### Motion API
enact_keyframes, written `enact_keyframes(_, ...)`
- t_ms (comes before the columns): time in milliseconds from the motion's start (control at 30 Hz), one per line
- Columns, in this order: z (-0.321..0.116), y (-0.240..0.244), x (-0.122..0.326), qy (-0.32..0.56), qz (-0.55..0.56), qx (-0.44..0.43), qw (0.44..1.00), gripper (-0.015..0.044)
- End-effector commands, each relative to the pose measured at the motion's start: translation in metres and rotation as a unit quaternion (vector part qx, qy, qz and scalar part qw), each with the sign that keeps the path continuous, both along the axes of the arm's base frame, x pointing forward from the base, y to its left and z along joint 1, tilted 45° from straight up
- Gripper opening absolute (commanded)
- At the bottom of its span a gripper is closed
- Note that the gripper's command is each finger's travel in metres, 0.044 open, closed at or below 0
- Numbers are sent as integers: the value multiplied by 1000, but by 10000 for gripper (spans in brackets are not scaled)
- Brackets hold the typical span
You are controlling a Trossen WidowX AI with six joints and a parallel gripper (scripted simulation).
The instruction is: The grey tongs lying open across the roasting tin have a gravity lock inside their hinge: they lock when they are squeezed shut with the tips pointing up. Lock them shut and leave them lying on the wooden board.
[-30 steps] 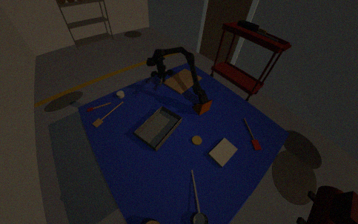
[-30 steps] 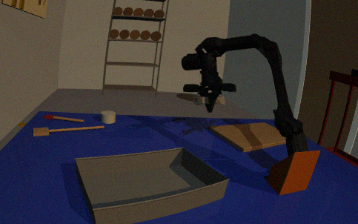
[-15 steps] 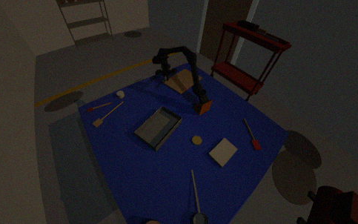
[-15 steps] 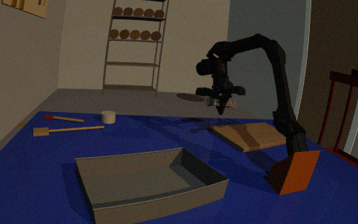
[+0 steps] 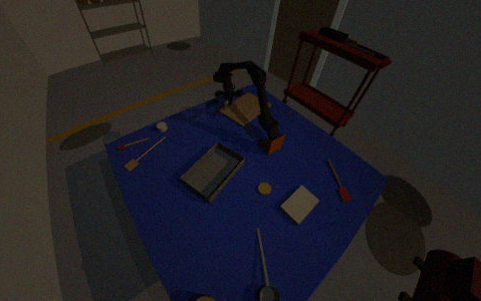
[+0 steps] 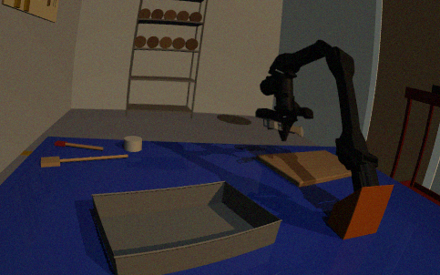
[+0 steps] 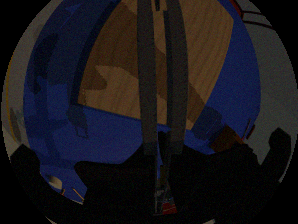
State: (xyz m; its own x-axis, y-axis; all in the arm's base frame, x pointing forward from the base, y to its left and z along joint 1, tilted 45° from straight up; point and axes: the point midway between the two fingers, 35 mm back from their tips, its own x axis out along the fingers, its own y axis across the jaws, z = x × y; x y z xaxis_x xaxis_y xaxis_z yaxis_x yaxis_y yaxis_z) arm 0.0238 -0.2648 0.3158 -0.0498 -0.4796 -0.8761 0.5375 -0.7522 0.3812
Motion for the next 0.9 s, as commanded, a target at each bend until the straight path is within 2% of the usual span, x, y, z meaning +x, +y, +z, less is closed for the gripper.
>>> enact_keyframes(0, 4, 3, -10, -9, -2, -7, 1000, -150)
enact_keyframes(867, 24, 23, -83, -43, -39, -67, 996, -150)
